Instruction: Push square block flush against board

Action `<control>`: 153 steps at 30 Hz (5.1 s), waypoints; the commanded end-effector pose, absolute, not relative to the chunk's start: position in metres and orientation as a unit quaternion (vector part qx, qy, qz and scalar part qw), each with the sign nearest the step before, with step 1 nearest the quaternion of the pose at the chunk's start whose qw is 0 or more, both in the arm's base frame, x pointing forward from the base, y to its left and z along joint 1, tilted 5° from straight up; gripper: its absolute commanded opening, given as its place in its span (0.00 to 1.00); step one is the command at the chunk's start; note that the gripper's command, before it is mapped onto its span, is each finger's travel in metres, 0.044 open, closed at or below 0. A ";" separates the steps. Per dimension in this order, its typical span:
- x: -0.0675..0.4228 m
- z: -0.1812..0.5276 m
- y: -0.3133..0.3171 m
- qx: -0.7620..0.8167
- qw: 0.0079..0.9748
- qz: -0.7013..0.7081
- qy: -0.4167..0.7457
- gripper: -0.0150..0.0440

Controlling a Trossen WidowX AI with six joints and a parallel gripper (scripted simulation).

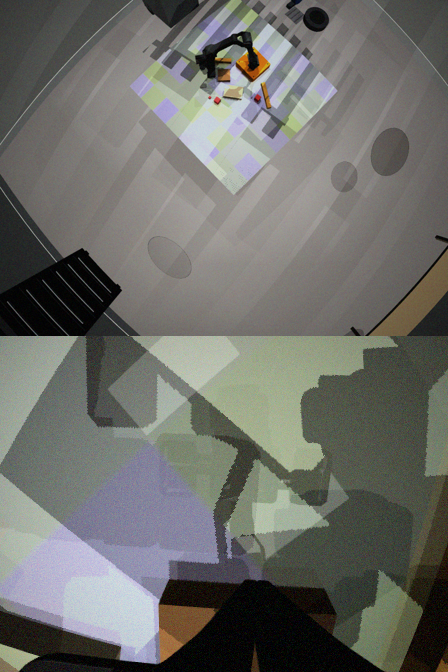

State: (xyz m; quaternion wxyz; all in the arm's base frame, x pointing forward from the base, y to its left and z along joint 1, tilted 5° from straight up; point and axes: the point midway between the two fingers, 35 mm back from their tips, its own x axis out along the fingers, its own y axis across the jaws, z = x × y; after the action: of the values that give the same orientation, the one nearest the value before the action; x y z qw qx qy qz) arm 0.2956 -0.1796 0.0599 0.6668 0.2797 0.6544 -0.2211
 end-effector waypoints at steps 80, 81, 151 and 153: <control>0.177 0.000 0.112 0.347 0.630 -0.276 0.638 0.25; 0.177 0.000 0.112 0.347 0.630 -0.276 0.638 0.25; 0.232 -0.002 0.056 0.345 0.633 -0.277 0.636 0.25; 0.231 -0.002 0.057 0.345 0.633 -0.277 0.636 0.25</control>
State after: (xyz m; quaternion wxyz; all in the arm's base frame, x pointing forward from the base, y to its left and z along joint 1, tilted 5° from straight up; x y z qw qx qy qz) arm 0.2285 0.0585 -0.0026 0.6301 0.3466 0.6372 -0.2773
